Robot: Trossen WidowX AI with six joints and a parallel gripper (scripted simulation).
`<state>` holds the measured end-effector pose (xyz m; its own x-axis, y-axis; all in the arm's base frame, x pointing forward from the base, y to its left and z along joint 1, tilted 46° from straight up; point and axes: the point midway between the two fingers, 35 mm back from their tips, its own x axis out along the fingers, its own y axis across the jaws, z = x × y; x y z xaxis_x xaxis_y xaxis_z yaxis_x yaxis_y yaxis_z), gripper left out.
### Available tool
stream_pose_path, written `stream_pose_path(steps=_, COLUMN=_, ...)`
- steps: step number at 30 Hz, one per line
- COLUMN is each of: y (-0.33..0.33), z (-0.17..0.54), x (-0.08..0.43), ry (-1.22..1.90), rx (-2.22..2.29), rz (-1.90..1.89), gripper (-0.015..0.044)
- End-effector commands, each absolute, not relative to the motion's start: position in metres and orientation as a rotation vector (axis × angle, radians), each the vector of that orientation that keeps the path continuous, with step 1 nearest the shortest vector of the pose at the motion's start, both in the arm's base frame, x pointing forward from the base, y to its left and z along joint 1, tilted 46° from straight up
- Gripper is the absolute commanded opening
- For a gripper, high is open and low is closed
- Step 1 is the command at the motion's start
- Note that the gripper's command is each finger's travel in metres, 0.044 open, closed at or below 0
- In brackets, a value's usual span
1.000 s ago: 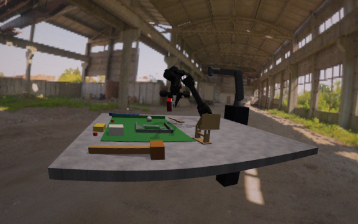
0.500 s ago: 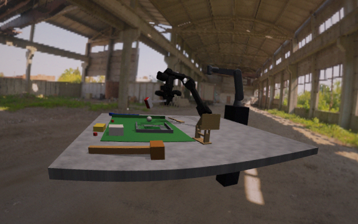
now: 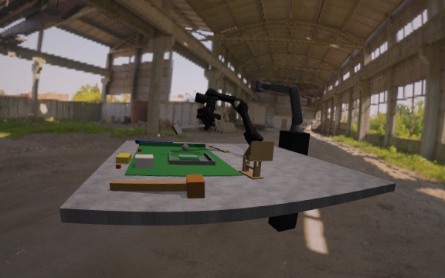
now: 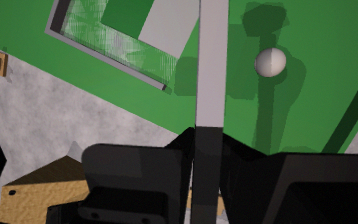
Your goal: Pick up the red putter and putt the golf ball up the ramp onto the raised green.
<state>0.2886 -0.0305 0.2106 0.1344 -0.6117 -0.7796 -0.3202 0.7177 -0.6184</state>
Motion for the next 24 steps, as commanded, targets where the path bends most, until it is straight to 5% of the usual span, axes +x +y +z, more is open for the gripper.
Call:
stream_pose_path(steps=1, y=-0.054, z=0.233, x=0.270, ry=1.435, rx=-0.747, rz=-0.358, gripper=0.0000)
stream_pose_path(steps=13, y=-0.104, z=0.278, x=0.216, ry=1.349, rx=-0.583, rz=-0.648, gripper=0.0000)
stream_pose_path(steps=24, y=-0.113, z=0.271, x=0.216, ry=1.382, rx=-0.570, rz=-0.667, gripper=0.0000)
